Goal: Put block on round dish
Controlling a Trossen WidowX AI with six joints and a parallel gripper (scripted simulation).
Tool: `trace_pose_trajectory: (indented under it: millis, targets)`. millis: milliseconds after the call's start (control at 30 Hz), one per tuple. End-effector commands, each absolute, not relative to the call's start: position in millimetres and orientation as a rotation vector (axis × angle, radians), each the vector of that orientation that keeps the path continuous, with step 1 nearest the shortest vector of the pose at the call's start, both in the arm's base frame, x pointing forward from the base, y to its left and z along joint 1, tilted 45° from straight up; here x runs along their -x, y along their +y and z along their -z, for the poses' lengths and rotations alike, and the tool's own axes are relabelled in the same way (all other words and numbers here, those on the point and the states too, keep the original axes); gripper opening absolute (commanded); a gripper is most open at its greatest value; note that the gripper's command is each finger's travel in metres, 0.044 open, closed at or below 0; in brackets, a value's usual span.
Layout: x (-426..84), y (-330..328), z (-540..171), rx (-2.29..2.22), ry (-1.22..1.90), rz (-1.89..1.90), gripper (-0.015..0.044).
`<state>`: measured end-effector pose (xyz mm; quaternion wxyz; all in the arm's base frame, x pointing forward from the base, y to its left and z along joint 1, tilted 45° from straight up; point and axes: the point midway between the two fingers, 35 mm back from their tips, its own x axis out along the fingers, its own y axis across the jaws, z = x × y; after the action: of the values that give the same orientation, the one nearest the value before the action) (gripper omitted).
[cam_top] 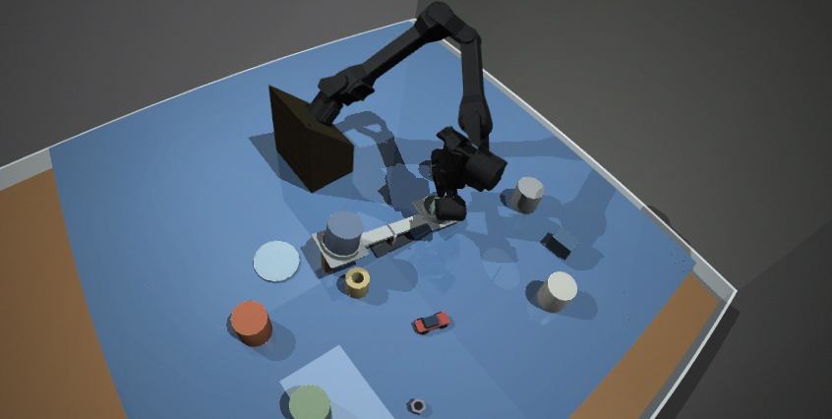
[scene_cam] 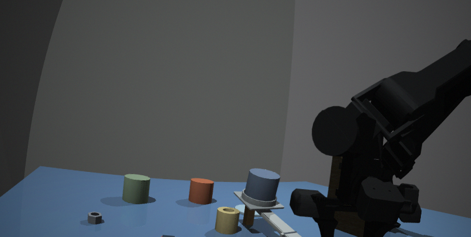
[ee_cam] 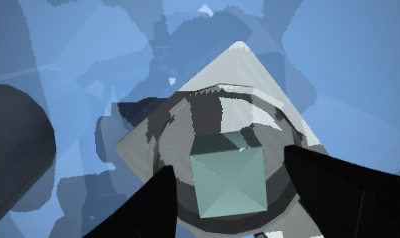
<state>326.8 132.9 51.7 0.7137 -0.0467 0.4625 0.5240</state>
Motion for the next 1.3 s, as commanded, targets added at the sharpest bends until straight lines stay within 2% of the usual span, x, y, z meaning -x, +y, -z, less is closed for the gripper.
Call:
trace_pose_trajectory:
  millis: [0,133,367,500,933,1100,1267]
  targets:
    - [-324,137,-45,0.093,1.042,-1.164,0.0260]
    - [-324,137,-45,0.093,1.042,-1.164,0.0155]
    - [-324,137,-45,0.093,1.042,-1.164,0.0108]
    - [-326,129,-51,0.095,1.043,-1.163,0.0003]
    - [-324,70,-111,0.096,1.045,-1.162,0.0000]
    - [-326,62,-107,0.093,1.050,-1.145,0.0000]
    - [-339,22,-78,0.074,1.080,-1.051,0.0000]
